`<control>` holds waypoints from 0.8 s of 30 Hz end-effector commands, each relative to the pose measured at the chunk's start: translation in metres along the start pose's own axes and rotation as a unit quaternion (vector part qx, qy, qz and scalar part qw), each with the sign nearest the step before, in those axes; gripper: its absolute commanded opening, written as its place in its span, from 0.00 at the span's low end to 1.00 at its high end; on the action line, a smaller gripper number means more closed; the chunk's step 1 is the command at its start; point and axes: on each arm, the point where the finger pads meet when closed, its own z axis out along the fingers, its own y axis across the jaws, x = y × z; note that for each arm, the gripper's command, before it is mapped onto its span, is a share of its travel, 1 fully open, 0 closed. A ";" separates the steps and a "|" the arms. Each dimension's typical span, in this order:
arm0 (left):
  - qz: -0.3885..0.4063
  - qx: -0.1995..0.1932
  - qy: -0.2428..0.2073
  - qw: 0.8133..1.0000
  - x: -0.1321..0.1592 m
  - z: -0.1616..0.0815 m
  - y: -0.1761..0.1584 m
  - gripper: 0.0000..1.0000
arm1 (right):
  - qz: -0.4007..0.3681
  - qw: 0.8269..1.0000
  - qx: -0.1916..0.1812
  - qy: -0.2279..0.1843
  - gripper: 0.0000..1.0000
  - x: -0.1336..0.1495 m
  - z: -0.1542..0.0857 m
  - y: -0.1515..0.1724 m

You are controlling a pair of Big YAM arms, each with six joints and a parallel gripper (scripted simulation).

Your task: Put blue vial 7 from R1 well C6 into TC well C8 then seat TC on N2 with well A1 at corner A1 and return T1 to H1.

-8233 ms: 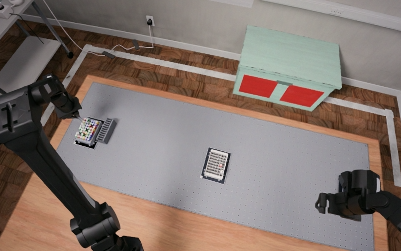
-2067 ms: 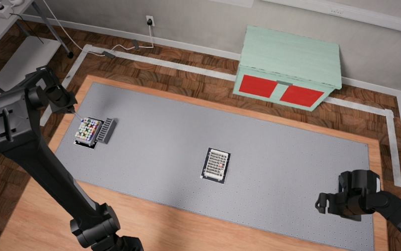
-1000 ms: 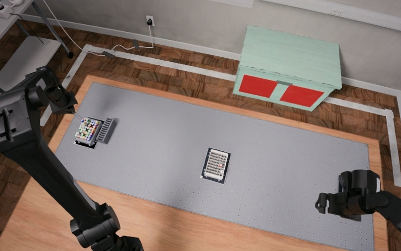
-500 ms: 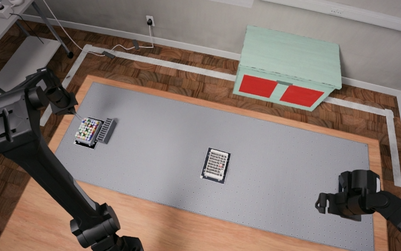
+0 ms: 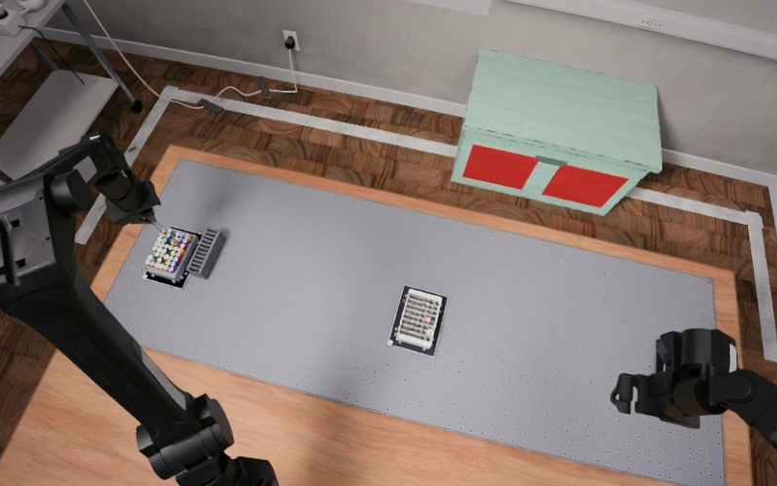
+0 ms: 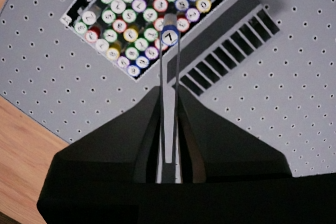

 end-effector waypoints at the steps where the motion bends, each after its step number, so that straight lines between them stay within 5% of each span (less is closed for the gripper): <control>1: 0.001 0.006 -0.020 1.000 -0.004 -0.013 -0.014 0.09 | 0.007 1.000 0.000 -0.011 1.00 -0.010 -0.005 -0.003; 24: 0.000 0.008 -0.015 1.000 0.021 -0.009 -0.040 0.09 | 0.007 1.000 0.000 -0.011 1.00 -0.010 -0.005 -0.003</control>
